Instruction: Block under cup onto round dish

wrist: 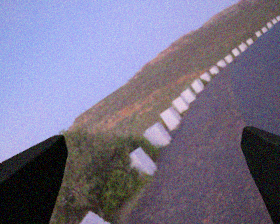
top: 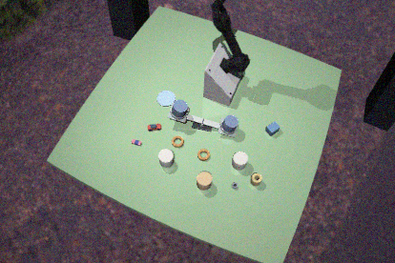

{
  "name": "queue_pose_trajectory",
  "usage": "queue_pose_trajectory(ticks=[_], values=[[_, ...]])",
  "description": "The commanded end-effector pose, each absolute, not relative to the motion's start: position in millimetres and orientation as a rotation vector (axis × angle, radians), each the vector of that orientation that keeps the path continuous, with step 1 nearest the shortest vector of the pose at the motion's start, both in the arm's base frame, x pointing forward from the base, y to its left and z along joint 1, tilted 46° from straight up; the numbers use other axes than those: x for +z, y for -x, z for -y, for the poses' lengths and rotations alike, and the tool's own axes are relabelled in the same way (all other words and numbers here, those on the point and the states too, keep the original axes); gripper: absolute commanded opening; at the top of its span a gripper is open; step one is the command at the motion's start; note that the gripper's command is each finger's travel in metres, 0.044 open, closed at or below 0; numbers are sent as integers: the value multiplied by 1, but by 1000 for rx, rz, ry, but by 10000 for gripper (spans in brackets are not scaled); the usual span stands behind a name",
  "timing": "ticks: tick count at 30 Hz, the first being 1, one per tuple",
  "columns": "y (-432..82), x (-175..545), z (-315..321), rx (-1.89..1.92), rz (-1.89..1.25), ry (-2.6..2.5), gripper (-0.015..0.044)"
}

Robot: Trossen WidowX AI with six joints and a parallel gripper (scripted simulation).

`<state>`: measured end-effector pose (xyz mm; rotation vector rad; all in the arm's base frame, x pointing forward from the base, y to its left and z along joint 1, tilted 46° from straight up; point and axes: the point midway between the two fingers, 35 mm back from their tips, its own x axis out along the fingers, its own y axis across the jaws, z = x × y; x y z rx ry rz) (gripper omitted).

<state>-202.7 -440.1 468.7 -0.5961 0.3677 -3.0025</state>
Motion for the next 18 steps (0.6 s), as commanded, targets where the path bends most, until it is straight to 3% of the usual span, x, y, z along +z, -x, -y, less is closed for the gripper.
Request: queue_pose_trajectory(ticks=[1,10,18], values=[[204,470,438,-3007,-368,599,426],[248,537,325,-3245,-398,721,440],[252,583,214,-3466,-421,811,440]])
